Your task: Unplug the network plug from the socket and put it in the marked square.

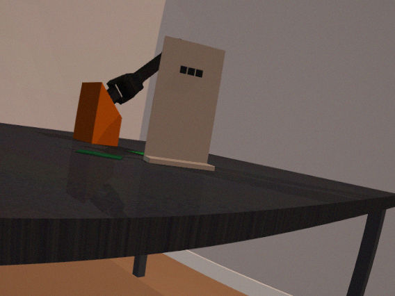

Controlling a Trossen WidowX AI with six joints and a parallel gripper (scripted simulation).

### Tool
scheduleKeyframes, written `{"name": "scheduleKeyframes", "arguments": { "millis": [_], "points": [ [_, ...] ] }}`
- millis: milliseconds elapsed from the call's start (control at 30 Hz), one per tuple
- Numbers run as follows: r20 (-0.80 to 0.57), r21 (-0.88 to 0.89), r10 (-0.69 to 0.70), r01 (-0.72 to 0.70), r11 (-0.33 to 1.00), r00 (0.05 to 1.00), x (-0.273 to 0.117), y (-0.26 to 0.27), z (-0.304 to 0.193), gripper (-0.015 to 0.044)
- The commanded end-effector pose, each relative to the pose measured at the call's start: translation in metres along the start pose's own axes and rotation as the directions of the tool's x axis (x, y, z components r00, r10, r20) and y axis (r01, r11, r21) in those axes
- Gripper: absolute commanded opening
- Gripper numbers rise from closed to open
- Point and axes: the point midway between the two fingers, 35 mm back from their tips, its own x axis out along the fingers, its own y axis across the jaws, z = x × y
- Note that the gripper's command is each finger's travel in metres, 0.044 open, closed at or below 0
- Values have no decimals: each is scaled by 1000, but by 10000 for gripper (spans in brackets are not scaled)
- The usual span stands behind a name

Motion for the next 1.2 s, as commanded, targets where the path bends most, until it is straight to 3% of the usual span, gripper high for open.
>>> {"name": "scheduleKeyframes", "arguments": {
  "millis": [0,333,1167],
  "points": [
    [3,-2,1,-1,1000,1000,0,0,1,63],
    [3,-2,1,-1,1000,1000,0,0,1,0],
    [3,-2,2,-2,1000,1000,-10,0,-3,0]
  ]
}}
